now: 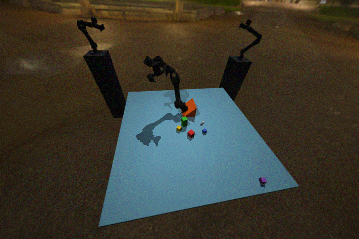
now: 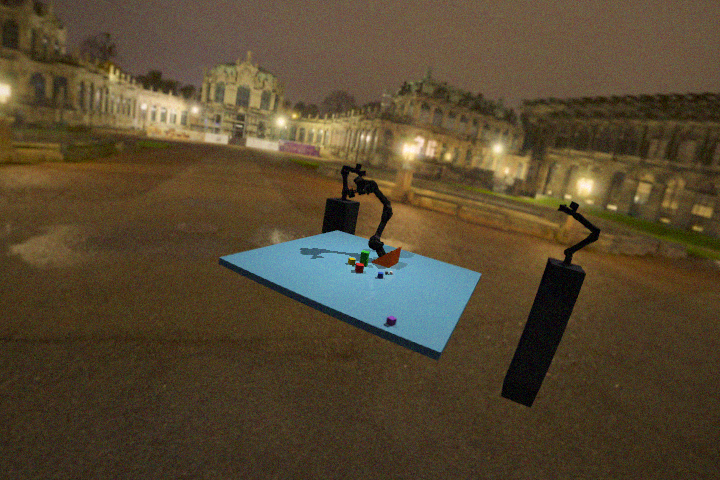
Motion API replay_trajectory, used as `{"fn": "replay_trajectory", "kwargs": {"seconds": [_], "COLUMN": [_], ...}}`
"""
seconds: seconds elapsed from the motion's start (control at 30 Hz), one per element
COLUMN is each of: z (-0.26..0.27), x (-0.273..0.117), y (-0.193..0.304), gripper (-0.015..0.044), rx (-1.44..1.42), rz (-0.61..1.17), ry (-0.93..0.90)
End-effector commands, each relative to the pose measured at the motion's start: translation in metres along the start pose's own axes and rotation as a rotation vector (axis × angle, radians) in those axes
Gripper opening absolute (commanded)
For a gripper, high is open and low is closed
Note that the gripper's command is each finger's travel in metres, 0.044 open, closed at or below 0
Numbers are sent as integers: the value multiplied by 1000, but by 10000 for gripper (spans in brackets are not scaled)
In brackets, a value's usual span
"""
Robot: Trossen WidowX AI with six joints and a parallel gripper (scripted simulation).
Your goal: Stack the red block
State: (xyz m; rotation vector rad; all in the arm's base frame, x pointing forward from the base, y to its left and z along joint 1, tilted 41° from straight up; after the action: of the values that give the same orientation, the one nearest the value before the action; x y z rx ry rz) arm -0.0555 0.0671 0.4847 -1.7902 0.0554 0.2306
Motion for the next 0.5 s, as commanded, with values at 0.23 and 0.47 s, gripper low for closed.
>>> {"fn": "replay_trajectory", "kwargs": {"seconds": [0.23, 0.47], "z": [-72, -93], "x": [90, 159], "y": [-1, 9], "gripper": [440, 440], "rx": [181, 224], "rz": [305, 515], "ry": [-54, -82]}}
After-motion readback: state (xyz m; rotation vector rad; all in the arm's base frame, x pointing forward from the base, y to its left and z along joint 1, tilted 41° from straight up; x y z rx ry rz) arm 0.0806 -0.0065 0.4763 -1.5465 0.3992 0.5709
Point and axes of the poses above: the point midway between the two fingers, 35 mm back from their tips, its own x axis out along the fingers, its own z axis across the jaws, y = z × x, the point moved 10 cm from there along -x, back along the fingers, and after that the axes turned 5 degrees about x, right-handed, at the moved point
